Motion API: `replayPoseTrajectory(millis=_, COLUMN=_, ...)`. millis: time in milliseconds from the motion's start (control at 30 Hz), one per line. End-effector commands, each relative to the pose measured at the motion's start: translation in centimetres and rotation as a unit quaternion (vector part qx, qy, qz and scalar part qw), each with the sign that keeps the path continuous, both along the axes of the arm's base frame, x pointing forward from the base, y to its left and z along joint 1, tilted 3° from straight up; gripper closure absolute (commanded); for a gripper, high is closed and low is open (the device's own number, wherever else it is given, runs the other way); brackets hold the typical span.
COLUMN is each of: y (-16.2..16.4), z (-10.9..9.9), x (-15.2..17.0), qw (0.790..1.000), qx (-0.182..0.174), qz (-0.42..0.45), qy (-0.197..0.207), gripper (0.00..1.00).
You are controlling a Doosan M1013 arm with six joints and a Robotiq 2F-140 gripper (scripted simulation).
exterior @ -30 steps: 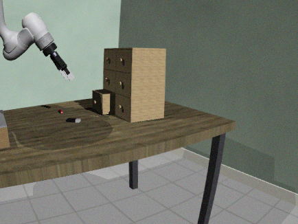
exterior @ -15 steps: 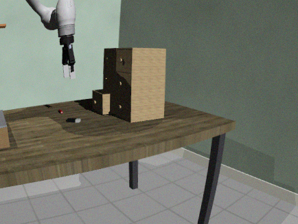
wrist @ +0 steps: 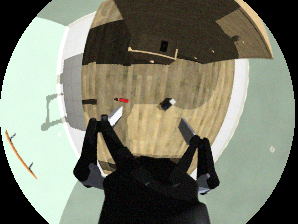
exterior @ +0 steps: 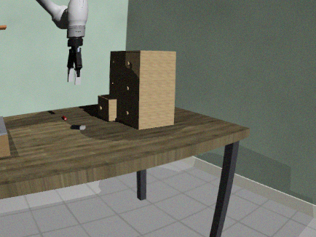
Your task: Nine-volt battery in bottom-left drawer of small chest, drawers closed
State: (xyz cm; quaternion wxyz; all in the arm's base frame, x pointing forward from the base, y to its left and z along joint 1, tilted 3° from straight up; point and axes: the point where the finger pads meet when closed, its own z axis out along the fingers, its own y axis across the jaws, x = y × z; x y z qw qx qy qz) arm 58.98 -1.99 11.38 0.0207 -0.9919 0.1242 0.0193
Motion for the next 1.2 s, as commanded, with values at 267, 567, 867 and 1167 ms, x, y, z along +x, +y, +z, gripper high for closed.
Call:
replayPoseTrajectory(millis=267, y=5.0, z=6.3, x=-8.0, qw=1.0, qx=0.0, qz=0.0, qy=0.0, gripper=0.0)
replayPoseTrajectory(millis=567, y=5.0, z=6.2, x=-7.9, qw=1.0, qx=-0.001, qz=0.0, qy=-0.005, gripper=0.0)
replayPoseTrajectory(millis=867, y=4.9, z=5.9, x=-7.6, qw=1.0, qx=-0.006, qz=-0.001, qy=-0.026, gripper=0.0)
replayPoseTrajectory(millis=1167, y=4.7, z=4.8, x=-6.6, qw=0.996, qx=-0.021, qz=-0.003, qy=-0.084, gripper=0.0)
